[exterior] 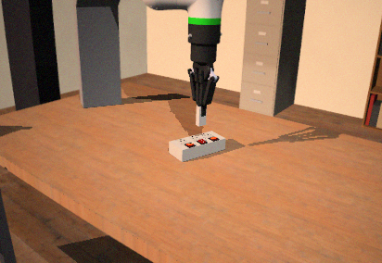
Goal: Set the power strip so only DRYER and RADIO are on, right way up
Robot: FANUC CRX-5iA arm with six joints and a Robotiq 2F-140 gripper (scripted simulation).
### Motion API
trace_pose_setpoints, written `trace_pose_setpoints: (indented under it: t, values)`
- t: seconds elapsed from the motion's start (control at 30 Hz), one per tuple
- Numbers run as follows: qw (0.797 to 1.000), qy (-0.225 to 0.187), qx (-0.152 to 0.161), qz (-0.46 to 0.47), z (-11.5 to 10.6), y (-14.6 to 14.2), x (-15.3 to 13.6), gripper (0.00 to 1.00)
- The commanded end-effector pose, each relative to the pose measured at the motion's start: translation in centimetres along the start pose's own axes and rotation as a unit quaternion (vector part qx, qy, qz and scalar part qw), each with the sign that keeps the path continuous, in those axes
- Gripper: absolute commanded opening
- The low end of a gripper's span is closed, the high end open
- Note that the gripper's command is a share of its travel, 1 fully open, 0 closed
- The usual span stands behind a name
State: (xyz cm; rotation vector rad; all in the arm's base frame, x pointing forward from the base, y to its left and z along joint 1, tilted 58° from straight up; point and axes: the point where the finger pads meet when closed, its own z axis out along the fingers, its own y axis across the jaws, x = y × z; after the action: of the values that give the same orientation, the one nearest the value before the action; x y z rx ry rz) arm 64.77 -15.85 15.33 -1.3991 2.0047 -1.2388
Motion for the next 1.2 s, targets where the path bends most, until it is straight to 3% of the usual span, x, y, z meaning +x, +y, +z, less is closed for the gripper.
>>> trace_pose_setpoints:
  t: [0.0, 0.8, 1.17]
  values:
    - [1.000, 0.000, 0.000, 0.000, 0.0, 0.0, 0.0, 0.00]
    - [1.000, 0.000, 0.000, 0.000, 0.9, 0.0, 0.0, 0.00]
    - [1.000, 0.000, 0.000, 0.000, 2.3, 0.0, 0.0, 0.00]
